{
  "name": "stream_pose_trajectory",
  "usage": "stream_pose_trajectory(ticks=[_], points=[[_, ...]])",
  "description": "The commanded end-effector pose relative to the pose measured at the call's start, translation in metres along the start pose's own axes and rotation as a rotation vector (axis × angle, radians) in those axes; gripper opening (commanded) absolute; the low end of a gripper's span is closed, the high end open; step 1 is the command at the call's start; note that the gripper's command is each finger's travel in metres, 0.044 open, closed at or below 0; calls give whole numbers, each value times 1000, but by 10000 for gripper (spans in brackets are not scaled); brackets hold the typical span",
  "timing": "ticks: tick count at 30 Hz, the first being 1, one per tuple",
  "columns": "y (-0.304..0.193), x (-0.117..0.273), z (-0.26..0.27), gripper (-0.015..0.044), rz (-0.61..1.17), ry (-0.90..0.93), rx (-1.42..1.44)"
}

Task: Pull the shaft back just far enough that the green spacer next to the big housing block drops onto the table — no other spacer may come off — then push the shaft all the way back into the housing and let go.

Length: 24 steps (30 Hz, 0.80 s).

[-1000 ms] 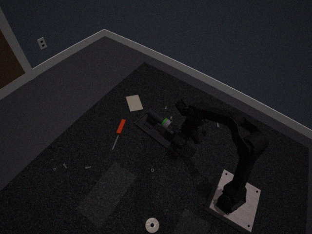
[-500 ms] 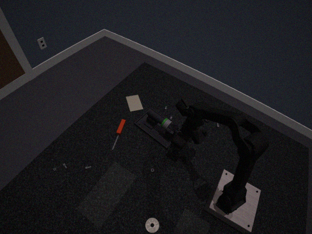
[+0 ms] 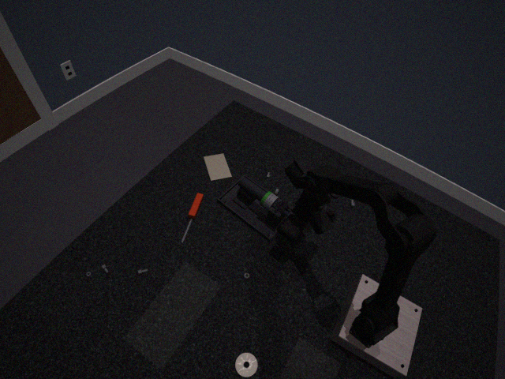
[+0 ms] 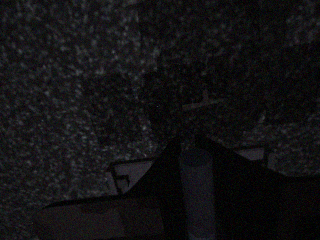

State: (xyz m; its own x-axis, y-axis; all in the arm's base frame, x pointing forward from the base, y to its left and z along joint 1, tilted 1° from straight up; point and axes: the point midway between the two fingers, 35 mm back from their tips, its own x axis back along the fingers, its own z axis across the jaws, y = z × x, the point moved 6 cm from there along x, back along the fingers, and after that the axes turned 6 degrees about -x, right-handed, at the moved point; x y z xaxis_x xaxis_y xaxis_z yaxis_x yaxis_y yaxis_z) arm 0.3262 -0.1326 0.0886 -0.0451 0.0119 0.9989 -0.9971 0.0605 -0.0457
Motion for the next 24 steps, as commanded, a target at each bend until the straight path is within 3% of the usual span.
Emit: stream_pose_trajectory(ticks=[1, 24], points=[[2, 0, 0, 0, -2, 2, 1], [5, 0, 1, 0, -3, 2, 1]])
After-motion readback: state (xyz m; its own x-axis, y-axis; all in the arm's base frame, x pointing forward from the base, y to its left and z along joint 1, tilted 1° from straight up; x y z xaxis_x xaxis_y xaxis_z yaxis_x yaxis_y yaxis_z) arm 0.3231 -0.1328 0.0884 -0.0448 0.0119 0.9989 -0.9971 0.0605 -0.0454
